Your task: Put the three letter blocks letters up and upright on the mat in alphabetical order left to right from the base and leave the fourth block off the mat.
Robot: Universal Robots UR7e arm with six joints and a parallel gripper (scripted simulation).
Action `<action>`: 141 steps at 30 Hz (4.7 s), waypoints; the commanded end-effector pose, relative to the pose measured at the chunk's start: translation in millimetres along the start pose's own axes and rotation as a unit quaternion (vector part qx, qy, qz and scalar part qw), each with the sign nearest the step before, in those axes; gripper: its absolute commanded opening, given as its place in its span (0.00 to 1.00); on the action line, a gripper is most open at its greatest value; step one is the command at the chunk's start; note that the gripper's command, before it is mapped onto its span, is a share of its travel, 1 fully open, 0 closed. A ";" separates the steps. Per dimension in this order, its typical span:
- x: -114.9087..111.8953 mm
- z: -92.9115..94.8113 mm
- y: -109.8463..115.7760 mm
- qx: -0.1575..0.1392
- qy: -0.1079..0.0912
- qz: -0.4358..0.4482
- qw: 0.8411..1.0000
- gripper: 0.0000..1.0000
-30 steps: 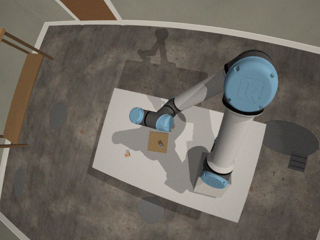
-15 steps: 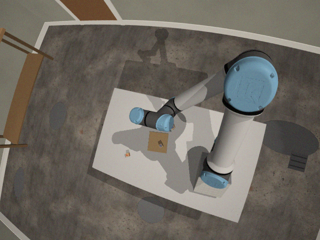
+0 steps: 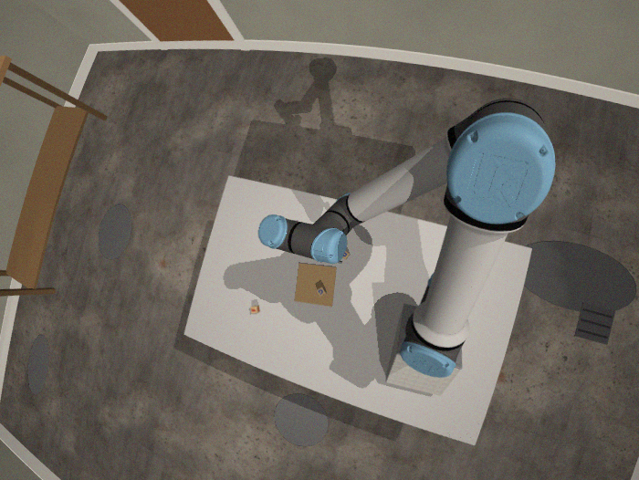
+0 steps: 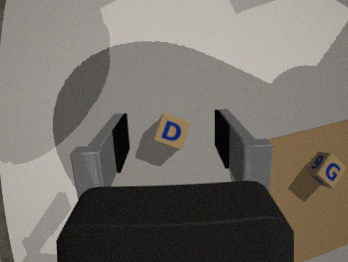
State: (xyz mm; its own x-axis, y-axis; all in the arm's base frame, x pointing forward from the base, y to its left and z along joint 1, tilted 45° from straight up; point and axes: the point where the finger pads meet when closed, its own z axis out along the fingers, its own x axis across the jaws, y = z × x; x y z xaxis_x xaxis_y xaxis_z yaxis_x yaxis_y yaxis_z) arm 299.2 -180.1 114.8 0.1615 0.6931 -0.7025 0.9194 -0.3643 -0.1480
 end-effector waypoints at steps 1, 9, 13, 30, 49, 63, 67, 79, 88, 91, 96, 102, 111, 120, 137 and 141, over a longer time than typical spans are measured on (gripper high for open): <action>-0.1 0.1 -0.5 0.000 0.000 0.000 1.000 1.00; -0.1 0.1 -0.5 0.000 0.000 0.000 1.000 1.00; -0.1 0.1 -0.5 0.000 0.000 0.000 1.000 1.00; -17.6 -22.0 66.3 -0.001 0.000 0.000 1.000 1.00; -42.1 -55.0 189.5 -0.001 0.000 0.000 1.000 1.00; -42.9 -55.6 192.2 -0.001 0.000 0.000 1.000 1.00; -42.9 -55.6 192.2 -0.001 0.000 0.000 1.000 1.00; -42.9 -55.6 192.2 -0.001 0.000 0.000 1.000 1.00; -42.9 -55.6 192.2 -0.001 0.000 0.000 1.000 1.00; -42.9 -55.6 192.2 -0.001 0.000 0.000 1.000 1.00; -42.9 -55.6 192.2 -0.001 0.000 0.000 1.000 1.00; -43.5 -54.8 191.4 0.000 0.000 0.000 1.000 1.00; -42.1 -56.0 181.4 -0.007 0.000 0.010 1.000 1.00; -36.2 -57.8 136.9 -0.039 0.005 0.053 0.998 1.00; -10.1 -43.8 24.7 -0.113 0.021 0.156 0.981 1.00; -3.6 -38.7 4.5 -0.126 0.025 0.174 0.976 1.00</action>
State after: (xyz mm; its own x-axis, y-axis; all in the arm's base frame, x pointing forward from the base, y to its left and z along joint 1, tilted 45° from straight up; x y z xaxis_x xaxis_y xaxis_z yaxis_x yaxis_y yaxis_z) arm 338.5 -171.2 149.5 0.4398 0.6018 -0.6666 0.8849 -0.4172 0.2071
